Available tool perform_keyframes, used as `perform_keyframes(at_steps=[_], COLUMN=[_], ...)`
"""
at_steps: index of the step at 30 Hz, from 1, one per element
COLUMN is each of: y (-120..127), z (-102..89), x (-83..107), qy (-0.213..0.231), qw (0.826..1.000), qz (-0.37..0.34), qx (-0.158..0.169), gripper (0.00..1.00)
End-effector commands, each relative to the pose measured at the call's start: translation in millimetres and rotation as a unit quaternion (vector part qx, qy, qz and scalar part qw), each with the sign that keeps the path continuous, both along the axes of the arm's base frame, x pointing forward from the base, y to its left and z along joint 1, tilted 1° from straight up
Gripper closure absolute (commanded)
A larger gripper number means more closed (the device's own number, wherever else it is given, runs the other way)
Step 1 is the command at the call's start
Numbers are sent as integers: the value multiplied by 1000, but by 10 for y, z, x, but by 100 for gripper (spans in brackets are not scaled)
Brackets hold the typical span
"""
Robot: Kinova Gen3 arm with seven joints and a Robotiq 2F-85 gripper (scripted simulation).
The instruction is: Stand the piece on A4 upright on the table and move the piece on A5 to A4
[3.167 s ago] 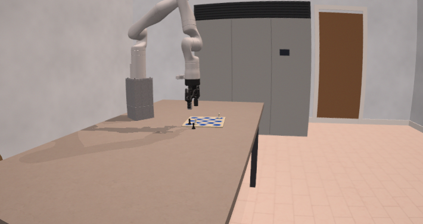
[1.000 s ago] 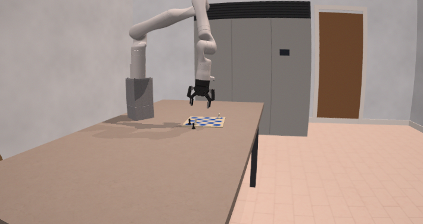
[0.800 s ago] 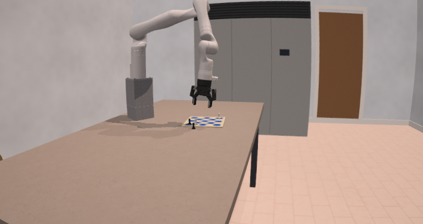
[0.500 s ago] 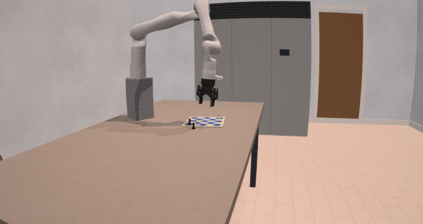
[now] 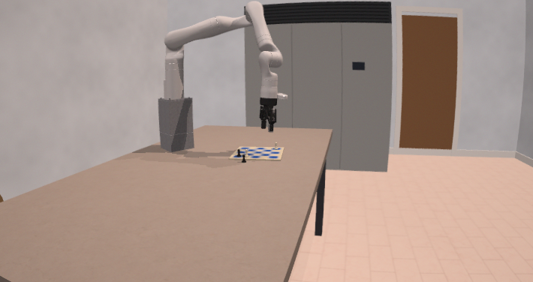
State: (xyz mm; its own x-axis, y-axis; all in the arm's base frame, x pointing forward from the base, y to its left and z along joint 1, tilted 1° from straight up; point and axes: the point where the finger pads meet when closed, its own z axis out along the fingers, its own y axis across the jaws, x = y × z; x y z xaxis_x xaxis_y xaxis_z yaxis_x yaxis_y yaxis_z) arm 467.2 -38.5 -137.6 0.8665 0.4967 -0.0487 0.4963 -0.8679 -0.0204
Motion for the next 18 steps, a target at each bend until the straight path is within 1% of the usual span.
perform_keyframes(at_steps=[1,2,4,11,18], y=[132,159,159,327,450], z=[12,16,16,41,61], x=[53,70,70,171,243], qy=[-5,-6,-6,-17,-24], qw=[1000,1000,1000,995,989], qz=[-16,-28,-28,-98,-146], qx=[-1,-1,-1,1,3], gripper=[0,0,0,0,0])
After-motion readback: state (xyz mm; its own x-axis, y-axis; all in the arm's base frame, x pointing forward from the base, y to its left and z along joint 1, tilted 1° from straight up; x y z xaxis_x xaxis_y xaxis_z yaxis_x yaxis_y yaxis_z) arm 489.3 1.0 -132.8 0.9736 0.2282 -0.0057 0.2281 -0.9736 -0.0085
